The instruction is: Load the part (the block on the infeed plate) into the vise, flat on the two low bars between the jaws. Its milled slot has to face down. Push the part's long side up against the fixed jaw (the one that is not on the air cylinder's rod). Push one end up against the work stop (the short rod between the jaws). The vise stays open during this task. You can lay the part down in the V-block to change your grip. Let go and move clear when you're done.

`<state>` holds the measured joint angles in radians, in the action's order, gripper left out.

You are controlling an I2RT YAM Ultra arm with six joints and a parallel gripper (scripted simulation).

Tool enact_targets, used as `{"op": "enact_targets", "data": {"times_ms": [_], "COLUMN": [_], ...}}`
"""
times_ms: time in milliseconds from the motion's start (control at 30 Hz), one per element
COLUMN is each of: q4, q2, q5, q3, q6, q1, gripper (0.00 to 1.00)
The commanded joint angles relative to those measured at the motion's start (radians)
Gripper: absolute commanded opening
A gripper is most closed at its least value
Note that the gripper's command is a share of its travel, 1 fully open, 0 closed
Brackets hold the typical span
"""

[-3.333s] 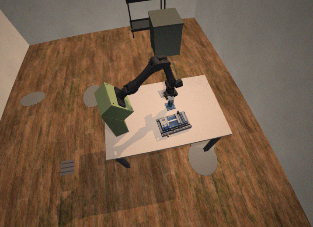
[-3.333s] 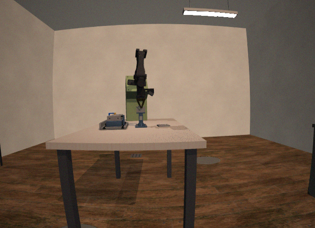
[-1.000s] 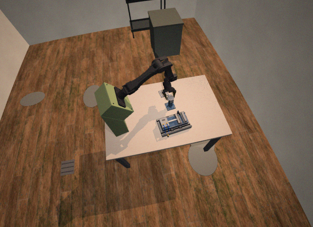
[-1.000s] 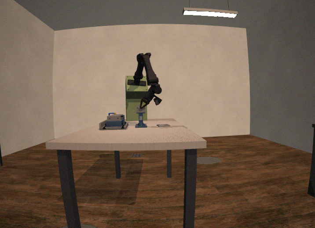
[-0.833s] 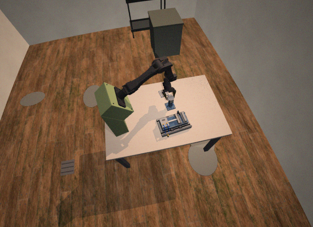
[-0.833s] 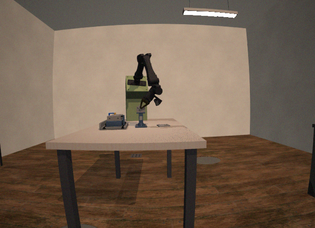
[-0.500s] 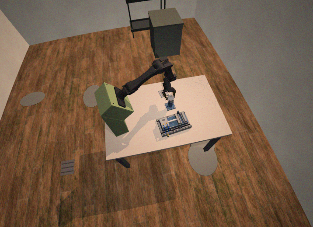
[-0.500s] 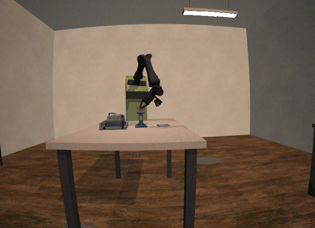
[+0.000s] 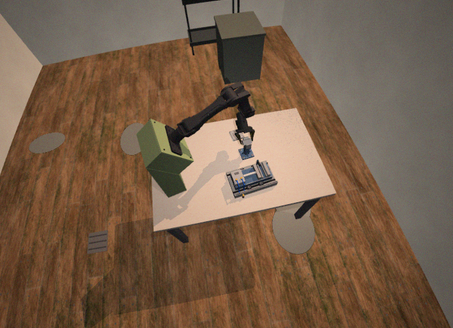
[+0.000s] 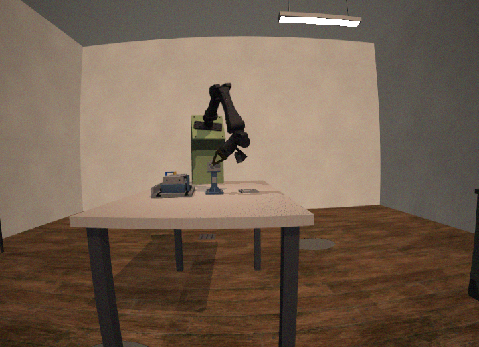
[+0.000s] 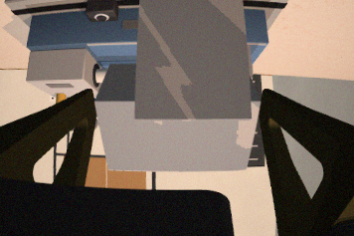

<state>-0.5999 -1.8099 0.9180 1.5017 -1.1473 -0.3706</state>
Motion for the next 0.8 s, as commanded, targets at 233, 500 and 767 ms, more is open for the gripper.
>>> {"op": "enact_targets", "data": {"times_ms": [233, 500, 767], "q4": [-0.049, -0.057, -0.061], "q2": [-0.019, -0.026, -0.02], "q5": [0.034, 0.041, 0.044], "q3": [0.041, 0.047, 0.05], "q6": [0.031, 0.037, 0.04], "q1": [-0.017, -0.018, -0.017], "gripper": [0.81, 0.81, 0.81]}}
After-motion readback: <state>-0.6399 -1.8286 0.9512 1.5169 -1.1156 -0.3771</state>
